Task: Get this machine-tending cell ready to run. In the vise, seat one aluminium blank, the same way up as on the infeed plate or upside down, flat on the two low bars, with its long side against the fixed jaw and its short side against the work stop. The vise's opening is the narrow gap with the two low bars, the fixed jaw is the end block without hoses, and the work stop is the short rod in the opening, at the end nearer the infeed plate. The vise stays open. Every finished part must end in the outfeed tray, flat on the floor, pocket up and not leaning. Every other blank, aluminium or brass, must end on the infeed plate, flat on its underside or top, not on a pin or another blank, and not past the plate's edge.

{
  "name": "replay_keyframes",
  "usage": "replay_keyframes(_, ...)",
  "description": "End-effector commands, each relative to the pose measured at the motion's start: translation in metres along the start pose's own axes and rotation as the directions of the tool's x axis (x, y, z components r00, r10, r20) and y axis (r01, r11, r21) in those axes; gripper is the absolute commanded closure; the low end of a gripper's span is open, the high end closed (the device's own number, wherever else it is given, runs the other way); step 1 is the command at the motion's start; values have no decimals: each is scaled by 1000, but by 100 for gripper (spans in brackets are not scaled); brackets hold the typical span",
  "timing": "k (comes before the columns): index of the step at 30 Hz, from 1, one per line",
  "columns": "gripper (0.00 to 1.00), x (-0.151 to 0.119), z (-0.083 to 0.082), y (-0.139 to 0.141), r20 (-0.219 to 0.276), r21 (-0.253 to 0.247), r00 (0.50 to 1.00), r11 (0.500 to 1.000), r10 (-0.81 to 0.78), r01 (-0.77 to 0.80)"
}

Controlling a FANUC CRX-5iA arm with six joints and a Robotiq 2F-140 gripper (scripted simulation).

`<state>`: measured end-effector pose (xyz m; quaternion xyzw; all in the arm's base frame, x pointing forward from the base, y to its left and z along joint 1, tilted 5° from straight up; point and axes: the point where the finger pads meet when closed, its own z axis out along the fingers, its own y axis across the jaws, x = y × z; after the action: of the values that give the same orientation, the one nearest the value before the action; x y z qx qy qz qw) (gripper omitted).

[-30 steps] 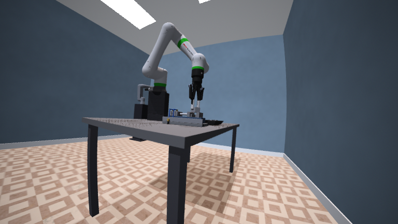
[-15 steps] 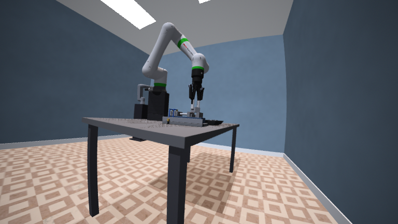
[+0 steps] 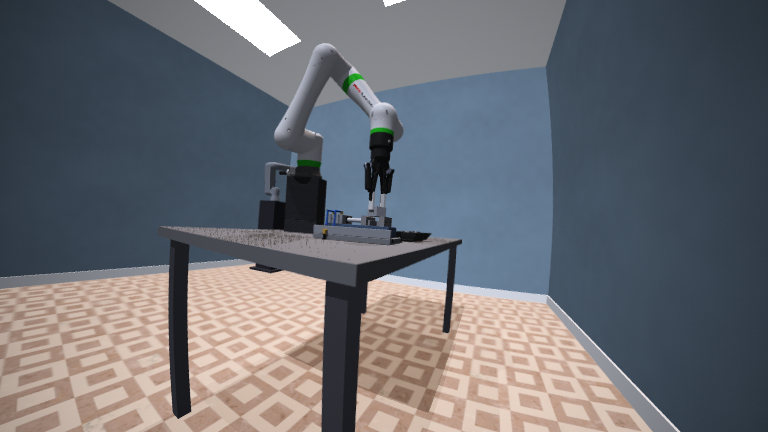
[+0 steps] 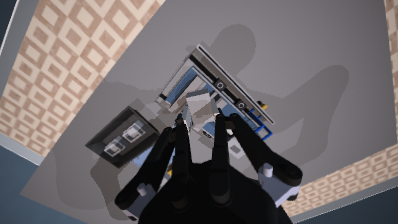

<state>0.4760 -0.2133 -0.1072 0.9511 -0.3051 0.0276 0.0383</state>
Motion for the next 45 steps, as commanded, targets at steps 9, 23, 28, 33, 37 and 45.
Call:
replay_keyframes(9,100,0,-3,0,0,0,1000,1000,0,0)
replay_keyframes(23,100,0,-15,0,0,0,1000,1000,0,0)
replay_keyframes(28,100,0,-21,0,0,0,1000,1000,0,0)
replay_keyframes(33,100,0,-26,0,0,0,1000,1000,0,0)
replay_keyframes(37,100,0,-28,0,0,0,1000,1000,0,0)
replay_keyframes(45,100,0,-30,0,0,0,1000,1000,0,0)
